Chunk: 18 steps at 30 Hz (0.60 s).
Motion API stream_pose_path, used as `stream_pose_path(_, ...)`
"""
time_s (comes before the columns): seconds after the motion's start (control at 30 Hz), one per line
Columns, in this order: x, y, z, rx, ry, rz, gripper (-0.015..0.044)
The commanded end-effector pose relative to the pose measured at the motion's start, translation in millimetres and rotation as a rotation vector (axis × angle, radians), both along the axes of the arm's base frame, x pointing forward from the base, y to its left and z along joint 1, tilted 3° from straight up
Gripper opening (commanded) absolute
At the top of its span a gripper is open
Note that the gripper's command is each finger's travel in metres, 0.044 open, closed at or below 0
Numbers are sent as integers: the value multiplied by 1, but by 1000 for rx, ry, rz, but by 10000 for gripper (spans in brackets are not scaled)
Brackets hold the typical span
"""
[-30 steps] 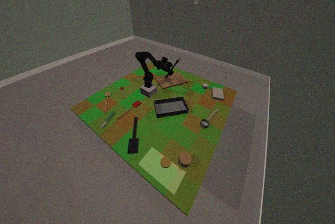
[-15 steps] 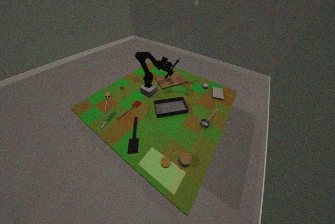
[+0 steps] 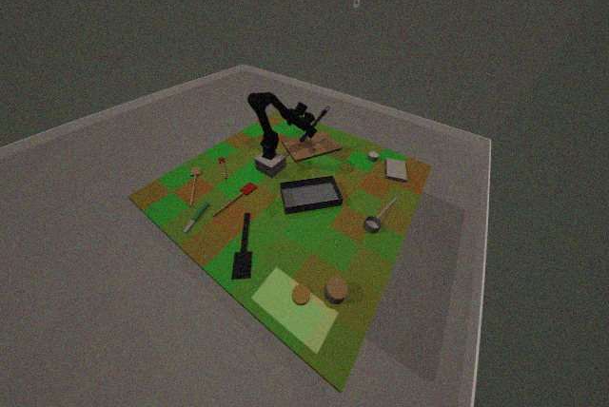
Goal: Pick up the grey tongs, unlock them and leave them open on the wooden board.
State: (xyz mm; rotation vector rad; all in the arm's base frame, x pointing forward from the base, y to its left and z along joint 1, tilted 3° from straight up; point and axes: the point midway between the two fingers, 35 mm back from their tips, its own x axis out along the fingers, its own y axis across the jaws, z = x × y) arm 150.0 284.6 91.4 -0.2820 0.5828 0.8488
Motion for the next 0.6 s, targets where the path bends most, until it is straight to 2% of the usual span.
stream_pose_path(0.0, 4, 7, 4, -22, 22, 1, -150)
stream_pose_path(0.57, 13, 21, 1, -242, 181, 10, -150)
